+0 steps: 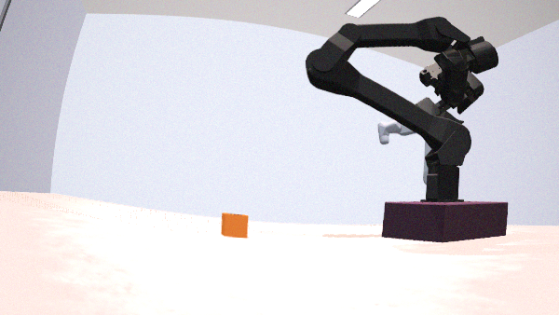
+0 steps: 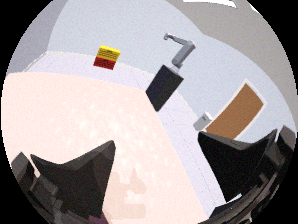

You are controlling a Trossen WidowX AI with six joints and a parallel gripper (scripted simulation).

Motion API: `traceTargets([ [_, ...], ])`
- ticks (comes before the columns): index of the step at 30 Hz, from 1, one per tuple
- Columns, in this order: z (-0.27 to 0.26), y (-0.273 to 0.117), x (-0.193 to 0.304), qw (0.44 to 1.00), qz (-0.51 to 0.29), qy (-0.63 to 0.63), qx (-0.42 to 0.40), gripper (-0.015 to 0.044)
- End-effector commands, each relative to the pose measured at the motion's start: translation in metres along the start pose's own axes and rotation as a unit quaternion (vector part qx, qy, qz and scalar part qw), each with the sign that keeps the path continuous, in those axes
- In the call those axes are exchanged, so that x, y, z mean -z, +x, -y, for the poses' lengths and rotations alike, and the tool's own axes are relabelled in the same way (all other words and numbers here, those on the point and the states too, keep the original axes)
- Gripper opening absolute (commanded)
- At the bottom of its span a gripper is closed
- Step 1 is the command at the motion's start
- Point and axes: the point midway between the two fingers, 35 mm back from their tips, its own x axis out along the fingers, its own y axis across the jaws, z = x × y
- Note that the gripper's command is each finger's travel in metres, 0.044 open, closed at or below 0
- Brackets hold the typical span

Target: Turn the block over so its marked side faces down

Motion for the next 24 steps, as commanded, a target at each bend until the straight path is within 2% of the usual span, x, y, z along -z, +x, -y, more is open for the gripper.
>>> traceTargets([
  [1,0.001,0.0,0.001,1.0,-0.002,0.002,0.001,0.0426],
  [4,0.011,-0.003,0.011,0.999,-0.032,0.028,0.018,0.044],
  [7,0.031,-0.013,0.035,0.99,-0.095,0.087,0.056,0.044],
  [13,0.06,-0.045,0.076,0.948,-0.191,0.215,0.137,0.044],
  [18,0.074,-0.09,0.112,0.873,-0.259,0.348,0.223,0.044],
  [24,0.069,-0.157,0.149,0.742,-0.311,0.495,0.328,0.044],
])
